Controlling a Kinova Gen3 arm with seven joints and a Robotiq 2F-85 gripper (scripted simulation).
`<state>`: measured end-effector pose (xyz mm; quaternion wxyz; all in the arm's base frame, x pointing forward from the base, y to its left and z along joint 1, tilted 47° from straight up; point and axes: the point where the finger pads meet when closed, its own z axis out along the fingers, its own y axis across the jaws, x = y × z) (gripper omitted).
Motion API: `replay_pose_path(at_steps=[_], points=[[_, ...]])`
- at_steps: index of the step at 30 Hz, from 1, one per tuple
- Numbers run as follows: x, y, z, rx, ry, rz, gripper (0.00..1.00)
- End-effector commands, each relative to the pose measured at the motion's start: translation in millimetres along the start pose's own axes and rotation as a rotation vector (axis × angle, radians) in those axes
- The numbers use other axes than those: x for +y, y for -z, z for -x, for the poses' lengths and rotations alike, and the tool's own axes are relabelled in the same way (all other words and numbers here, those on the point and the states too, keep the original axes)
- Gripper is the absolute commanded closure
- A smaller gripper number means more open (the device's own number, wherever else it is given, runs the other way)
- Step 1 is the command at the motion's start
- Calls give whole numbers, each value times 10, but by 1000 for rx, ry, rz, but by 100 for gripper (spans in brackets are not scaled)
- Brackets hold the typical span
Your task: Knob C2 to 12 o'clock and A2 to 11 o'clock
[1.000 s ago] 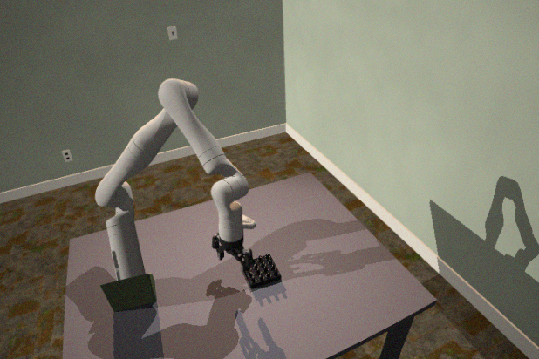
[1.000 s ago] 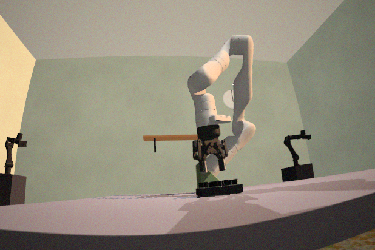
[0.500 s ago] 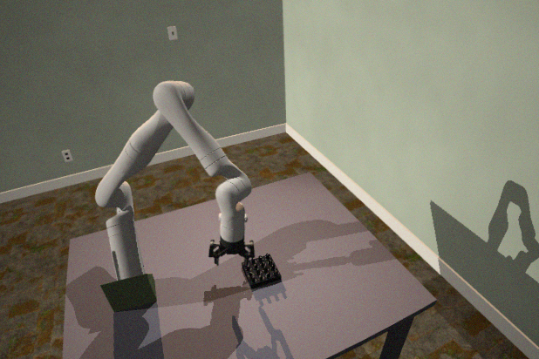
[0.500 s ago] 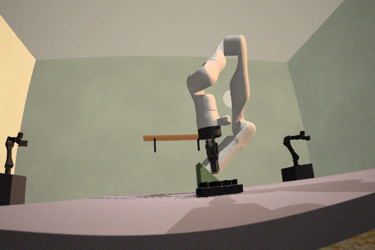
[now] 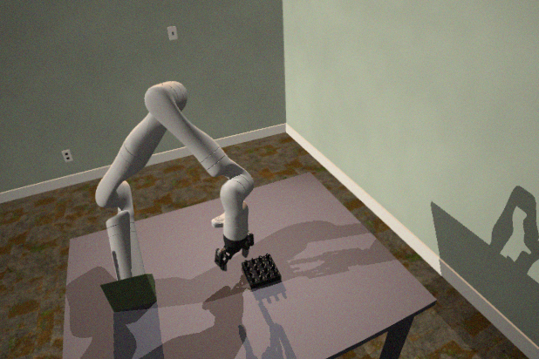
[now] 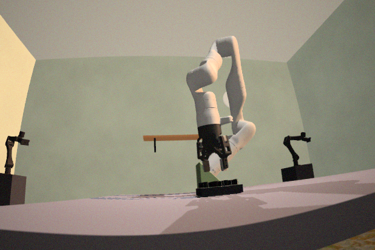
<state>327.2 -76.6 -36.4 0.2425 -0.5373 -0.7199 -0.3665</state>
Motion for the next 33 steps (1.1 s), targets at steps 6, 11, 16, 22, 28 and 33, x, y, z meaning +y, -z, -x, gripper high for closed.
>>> replay_pose_path(at_steps=[6, 11, 16, 22, 28, 33], points=[[45, 83, 99, -23, 324, 17, 0], [90, 139, 166, -48, 540, 18, 0], [117, 174, 207, -63, 656, 17, 0], [167, 242, 284, -94, 849, 14, 0], [207, 300, 346, -121, 990, 8, 0], [222, 323, 369, -131, 1041, 5, 0]])
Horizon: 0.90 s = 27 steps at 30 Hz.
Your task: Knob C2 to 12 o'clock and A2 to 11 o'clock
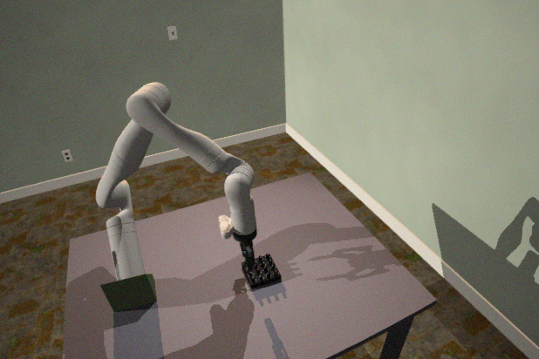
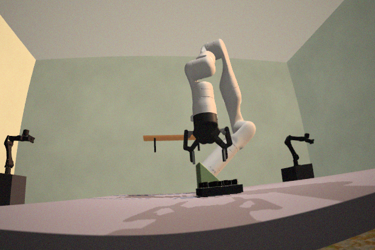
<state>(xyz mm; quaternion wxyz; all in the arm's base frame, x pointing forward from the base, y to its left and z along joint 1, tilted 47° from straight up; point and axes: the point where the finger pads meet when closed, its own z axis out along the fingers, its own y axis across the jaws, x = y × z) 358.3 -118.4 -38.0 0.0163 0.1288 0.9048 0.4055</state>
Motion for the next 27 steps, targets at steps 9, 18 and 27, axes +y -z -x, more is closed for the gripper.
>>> replay_pose_path(at_steps=[9, 18, 27], points=[[-39, 50, 50, -19, 82, -7, 0], [-43, 56, 57, -22, 95, -8, 0], [-43, 56, 57, -22, 95, -8, 81]])
